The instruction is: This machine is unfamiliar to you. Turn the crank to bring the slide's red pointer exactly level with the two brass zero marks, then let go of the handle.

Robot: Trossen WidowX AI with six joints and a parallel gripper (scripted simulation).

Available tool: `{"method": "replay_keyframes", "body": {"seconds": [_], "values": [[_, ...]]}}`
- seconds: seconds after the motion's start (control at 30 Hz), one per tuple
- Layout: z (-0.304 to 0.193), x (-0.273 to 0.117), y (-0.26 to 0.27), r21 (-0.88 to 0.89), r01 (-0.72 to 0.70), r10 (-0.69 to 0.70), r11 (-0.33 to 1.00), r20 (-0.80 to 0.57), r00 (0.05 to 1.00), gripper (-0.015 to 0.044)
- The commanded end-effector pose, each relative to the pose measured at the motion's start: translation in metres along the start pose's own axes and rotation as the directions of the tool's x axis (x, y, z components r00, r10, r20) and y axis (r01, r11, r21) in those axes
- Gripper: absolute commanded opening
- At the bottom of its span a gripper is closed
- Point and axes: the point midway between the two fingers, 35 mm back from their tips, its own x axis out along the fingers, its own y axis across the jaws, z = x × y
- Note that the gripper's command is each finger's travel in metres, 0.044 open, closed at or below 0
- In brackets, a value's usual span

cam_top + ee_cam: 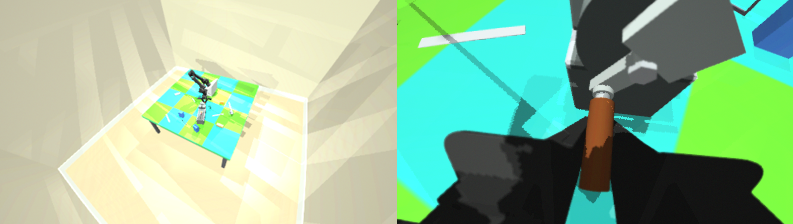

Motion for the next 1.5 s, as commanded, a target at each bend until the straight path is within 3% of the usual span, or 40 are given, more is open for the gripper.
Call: {"method": "replay_keyframes", "body": {"seconds": [0.0, 1.47], "values": [[-0.004, 0.004, -0.008, 0.006, 0.008, -0.008, 1.0, -0.008, 1.0, 0.0], [-0.005, 0.004, -0.026, 0.005, 0.009, -0.009, 1.0, -0.008, 1.0, 0.0]]}}
